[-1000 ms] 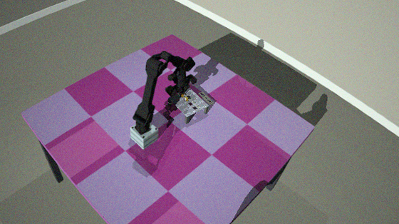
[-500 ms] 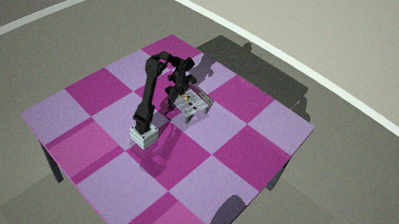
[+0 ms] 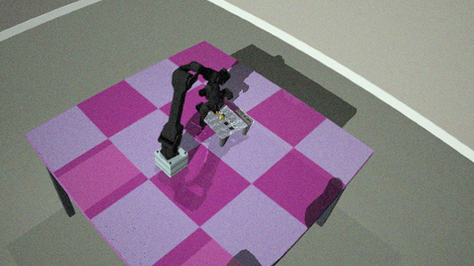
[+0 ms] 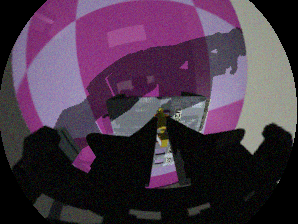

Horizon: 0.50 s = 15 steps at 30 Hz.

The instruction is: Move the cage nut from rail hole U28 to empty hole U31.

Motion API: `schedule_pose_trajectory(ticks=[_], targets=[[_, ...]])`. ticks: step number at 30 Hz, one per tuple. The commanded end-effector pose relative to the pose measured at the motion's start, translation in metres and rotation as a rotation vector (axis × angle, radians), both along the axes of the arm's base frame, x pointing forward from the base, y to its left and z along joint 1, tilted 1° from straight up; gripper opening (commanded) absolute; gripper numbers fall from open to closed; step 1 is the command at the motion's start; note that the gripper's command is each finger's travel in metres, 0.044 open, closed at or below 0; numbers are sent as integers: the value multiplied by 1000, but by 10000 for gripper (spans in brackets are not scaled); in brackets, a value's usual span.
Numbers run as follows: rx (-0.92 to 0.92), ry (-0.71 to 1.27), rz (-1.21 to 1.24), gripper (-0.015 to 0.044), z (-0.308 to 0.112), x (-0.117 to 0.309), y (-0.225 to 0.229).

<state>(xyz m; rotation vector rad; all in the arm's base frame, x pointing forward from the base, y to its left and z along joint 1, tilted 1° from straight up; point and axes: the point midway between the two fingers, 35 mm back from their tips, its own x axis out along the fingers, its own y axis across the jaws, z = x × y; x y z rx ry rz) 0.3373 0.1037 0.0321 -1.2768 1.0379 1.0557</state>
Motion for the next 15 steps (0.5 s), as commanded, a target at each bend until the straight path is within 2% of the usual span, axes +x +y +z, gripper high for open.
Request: schedule_pose_trajectory(ticks=[1,15], targets=[[-2,-6,-4,37,1,0,0],[-3,-24,-5,37,0,0,0]])
